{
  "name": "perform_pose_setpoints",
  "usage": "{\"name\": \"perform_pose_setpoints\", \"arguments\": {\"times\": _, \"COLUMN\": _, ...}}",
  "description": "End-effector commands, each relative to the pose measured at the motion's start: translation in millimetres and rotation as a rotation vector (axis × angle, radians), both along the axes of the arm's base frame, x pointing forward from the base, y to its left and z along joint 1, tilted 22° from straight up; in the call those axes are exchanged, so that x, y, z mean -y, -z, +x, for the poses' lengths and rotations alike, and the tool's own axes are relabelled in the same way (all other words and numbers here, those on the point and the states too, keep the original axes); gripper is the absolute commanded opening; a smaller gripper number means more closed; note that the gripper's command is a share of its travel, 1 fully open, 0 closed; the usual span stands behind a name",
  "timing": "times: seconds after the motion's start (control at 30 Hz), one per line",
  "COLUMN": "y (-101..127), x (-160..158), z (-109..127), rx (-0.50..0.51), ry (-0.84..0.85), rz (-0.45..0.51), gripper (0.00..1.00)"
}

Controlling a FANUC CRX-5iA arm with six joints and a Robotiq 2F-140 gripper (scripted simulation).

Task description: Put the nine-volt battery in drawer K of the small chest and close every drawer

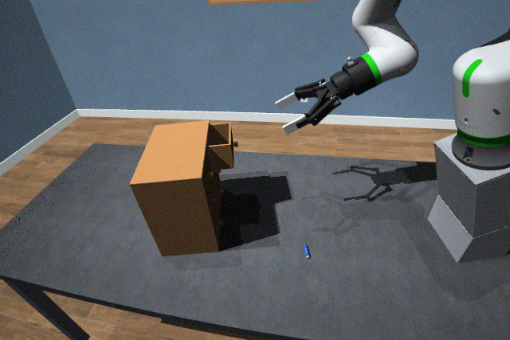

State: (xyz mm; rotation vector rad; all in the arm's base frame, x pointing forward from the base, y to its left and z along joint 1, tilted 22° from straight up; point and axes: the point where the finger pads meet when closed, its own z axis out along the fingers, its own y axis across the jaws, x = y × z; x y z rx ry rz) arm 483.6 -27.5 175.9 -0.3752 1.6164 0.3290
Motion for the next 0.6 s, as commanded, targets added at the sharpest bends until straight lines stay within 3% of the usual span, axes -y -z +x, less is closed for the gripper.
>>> {"name": "perform_pose_setpoints", "arguments": {"times": 0.0, "y": -4.7, "x": 1.7, "z": -1.5, "rx": -0.155, "ry": 0.004, "rz": -0.071, "gripper": 1.0}}
{"name": "perform_pose_setpoints", "arguments": {"times": 0.17, "y": -8.3, "x": 3.4, "z": -5.0, "rx": -0.35, "ry": 0.003, "rz": -0.162, "gripper": 1.0}}
{"name": "perform_pose_setpoints", "arguments": {"times": 0.37, "y": -14.8, "x": 3.7, "z": -7.1, "rx": -0.435, "ry": 0.007, "rz": -0.208, "gripper": 1.0}}
{"name": "perform_pose_setpoints", "arguments": {"times": 0.4, "y": -17.5, "x": 3.9, "z": -6.7, "rx": -0.494, "ry": 0.007, "rz": -0.237, "gripper": 1.0}}
{"name": "perform_pose_setpoints", "arguments": {"times": 0.57, "y": -24.4, "x": 4.8, "z": -8.9, "rx": -0.584, "ry": 0.004, "rz": -0.292, "gripper": 1.0}}
